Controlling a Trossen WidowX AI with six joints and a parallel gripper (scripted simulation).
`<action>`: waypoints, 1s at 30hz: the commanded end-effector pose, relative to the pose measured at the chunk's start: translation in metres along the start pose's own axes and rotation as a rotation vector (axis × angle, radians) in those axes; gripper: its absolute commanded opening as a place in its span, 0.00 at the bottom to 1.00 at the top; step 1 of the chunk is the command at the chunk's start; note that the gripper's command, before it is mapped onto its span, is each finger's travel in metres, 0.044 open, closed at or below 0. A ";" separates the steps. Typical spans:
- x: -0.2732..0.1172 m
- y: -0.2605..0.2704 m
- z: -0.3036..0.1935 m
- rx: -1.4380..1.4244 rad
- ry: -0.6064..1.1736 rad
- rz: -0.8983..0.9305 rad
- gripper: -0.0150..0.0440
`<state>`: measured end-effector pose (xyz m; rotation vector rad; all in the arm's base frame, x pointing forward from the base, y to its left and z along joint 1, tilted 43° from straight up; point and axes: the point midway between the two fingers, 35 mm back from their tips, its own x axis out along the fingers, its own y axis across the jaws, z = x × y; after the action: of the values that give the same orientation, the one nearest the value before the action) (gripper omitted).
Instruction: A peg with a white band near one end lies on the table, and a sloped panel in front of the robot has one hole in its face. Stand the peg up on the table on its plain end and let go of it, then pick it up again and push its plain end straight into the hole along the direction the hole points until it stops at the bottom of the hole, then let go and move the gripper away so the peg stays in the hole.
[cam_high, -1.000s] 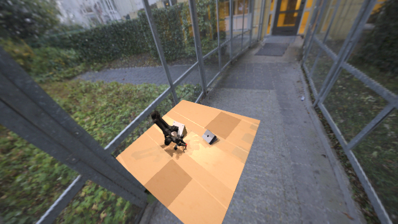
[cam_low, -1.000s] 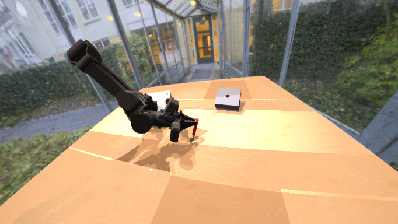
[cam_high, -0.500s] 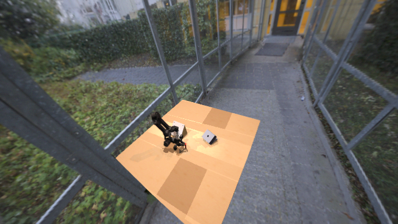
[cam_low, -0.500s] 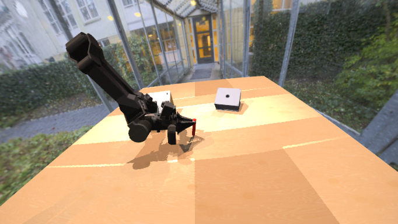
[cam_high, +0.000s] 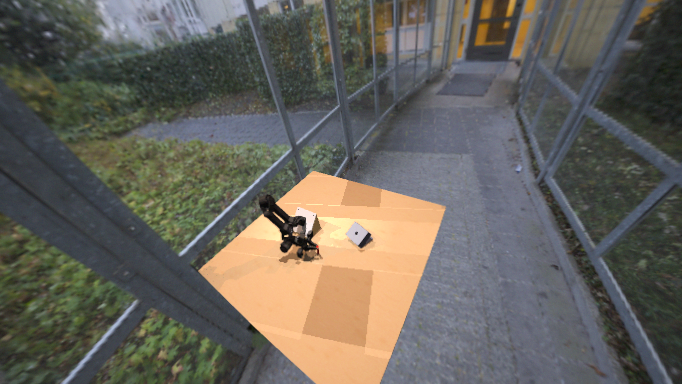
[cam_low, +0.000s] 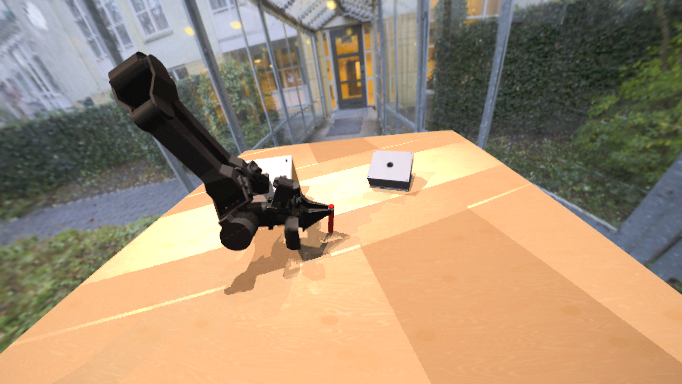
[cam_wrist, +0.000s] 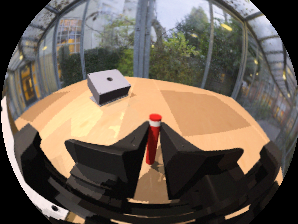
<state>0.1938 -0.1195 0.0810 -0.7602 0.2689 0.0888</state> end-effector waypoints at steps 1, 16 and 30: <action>0.000 0.000 -0.002 0.001 -0.001 0.001 0.34; -0.002 -0.001 -0.004 -0.004 0.001 -0.007 0.34; -0.006 -0.001 -0.006 -0.015 -0.014 -0.010 0.34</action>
<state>0.1883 -0.1232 0.0805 -0.7768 0.2486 0.0878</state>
